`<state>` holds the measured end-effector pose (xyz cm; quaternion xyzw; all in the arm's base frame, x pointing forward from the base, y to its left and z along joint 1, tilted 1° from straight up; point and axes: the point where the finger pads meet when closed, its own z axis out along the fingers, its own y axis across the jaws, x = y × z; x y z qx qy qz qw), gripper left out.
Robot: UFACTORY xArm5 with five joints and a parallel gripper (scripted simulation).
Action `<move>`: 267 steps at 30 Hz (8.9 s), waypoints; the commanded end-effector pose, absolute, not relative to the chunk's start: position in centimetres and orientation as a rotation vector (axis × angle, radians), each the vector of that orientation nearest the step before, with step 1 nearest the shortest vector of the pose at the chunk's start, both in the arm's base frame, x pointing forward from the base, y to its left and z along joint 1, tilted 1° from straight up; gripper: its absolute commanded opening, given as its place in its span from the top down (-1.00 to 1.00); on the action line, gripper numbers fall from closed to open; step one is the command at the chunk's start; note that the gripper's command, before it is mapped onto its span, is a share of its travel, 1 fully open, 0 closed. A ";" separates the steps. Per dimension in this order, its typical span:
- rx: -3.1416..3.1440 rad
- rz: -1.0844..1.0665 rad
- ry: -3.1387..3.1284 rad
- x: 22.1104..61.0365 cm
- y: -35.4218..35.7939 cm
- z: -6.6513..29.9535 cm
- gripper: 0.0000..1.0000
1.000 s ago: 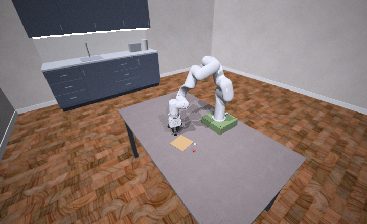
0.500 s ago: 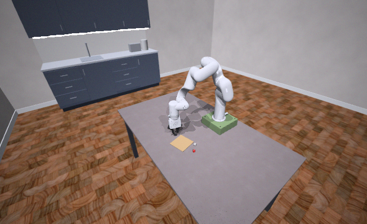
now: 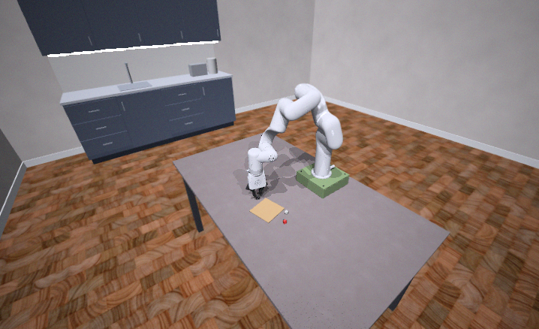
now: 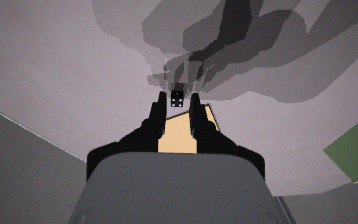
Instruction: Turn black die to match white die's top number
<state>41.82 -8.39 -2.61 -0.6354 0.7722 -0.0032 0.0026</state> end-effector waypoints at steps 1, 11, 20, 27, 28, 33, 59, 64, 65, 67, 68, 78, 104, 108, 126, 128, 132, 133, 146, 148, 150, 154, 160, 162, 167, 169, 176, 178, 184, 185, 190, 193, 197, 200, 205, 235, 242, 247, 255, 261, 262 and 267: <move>-1.991 -0.014 2.420 42.0 -8.4 -2.5 0.38; -1.991 -0.014 2.420 42.0 -8.4 -2.5 0.38; -1.991 -0.014 2.420 42.0 -8.4 -2.5 0.38; -1.991 -0.014 2.420 42.0 -8.4 -2.5 0.38; -1.991 -0.014 2.420 42.0 -8.4 -2.5 0.38; -1.991 -0.014 2.420 42.0 -8.4 -2.5 0.38; -1.991 -0.014 2.420 42.0 -8.4 -2.5 0.38; -1.991 -0.014 2.420 42.0 -8.4 -2.5 0.38; -1.991 -0.014 2.420 42.0 -8.4 -2.5 0.38; -1.991 -0.014 2.420 42.0 -8.4 -2.5 0.38; -1.991 -0.014 2.420 42.0 -8.4 -2.5 0.38; -1.991 -0.014 2.420 42.0 -8.4 -2.5 0.38; -1.991 -0.014 2.420 42.0 -8.4 -2.5 0.38; -1.991 -0.014 2.420 42.0 -8.4 -2.5 0.38; -1.991 -0.014 2.420 42.0 -8.4 -2.5 0.38; -1.991 -0.014 2.420 42.0 -8.4 -2.5 0.38; -1.991 -0.014 2.420 42.0 -8.4 -2.5 0.38; -1.991 -0.014 2.420 42.0 -8.4 -2.5 0.38; -1.991 -0.014 2.420 42.0 -8.4 -2.5 0.38; -1.991 -0.014 2.420 42.0 -8.4 -2.5 0.38; -1.991 -0.014 2.420 42.0 -8.4 -2.5 0.38; -1.991 -0.014 2.420 42.0 -8.4 -2.5 0.38; -1.991 -0.014 2.420 42.0 -8.4 -2.5 0.38; -1.991 -0.014 2.420 42.0 -8.4 -2.5 0.38; -1.991 -0.014 2.420 42.0 -8.4 -2.5 0.38; -1.991 -0.014 2.420 42.0 -8.4 -2.5 0.38; -1.991 -0.014 2.420 42.0 -8.4 -2.5 0.38; -1.991 -0.014 2.420 42.0 -8.4 -2.5 0.38; -1.991 -0.014 2.420 42.0 -8.4 -2.5 0.38; -1.991 -0.014 2.420 42.0 -8.4 -2.5 0.38; -1.991 -0.014 2.420 42.0 -8.4 -2.8 0.38; -1.991 -0.014 2.420 42.0 -8.4 -3.0 0.38; -1.991 -0.014 2.420 41.9 -8.4 -3.4 0.38; -1.991 -0.014 2.420 42.0 -8.4 -3.7 0.38; -1.991 -0.014 2.420 42.0 -8.4 -4.2 0.38; -1.991 -0.014 2.420 42.0 -8.4 -4.5 0.38; -1.991 -0.014 2.420 42.0 -8.4 -4.5 0.38; -1.991 -0.014 2.420 42.0 -8.4 -4.5 0.38; -1.991 -0.014 2.420 42.0 -8.4 -4.5 0.78; -1.991 -0.014 2.420 42.0 -8.4 -4.5 0.78; -1.991 -0.014 2.420 42.0 -8.4 -4.5 0.78; -1.991 -0.014 2.420 42.0 -8.4 -4.5 0.78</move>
